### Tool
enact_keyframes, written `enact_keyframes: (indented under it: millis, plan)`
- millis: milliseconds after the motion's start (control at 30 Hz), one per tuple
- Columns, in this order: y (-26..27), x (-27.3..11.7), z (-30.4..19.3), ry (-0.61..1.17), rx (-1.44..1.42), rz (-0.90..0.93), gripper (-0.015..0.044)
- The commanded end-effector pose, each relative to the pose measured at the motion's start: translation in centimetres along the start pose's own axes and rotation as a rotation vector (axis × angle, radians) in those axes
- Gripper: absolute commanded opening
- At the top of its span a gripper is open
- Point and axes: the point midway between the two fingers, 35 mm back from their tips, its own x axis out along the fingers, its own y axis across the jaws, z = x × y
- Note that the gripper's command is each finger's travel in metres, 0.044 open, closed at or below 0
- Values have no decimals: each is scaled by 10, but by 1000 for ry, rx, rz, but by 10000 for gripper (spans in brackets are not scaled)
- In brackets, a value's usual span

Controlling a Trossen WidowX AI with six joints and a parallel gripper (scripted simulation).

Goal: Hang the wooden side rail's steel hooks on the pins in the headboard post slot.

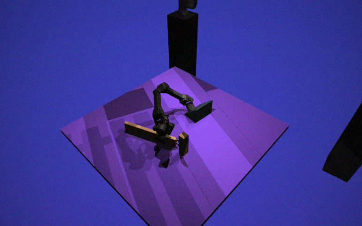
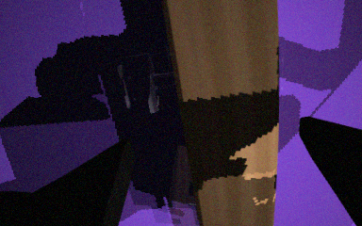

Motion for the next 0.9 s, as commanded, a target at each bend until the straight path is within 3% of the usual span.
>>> enact_keyframes:
  millis: [0, 100, 533, 733, 800, 867]
  plan:
    - [-2, 7, 0, -4, -9, -9, 440]
    - [-2, 7, 0, -4, -9, -9, 440]
    - [-2, 7, 0, -4, -9, -9, 99]
    - [-2, 7, 0, -4, -9, -9, 59]
    - [-2, 7, 0, -4, -9, -9, 6]
    - [-2, 7, 0, -4, -9, -9, 0]
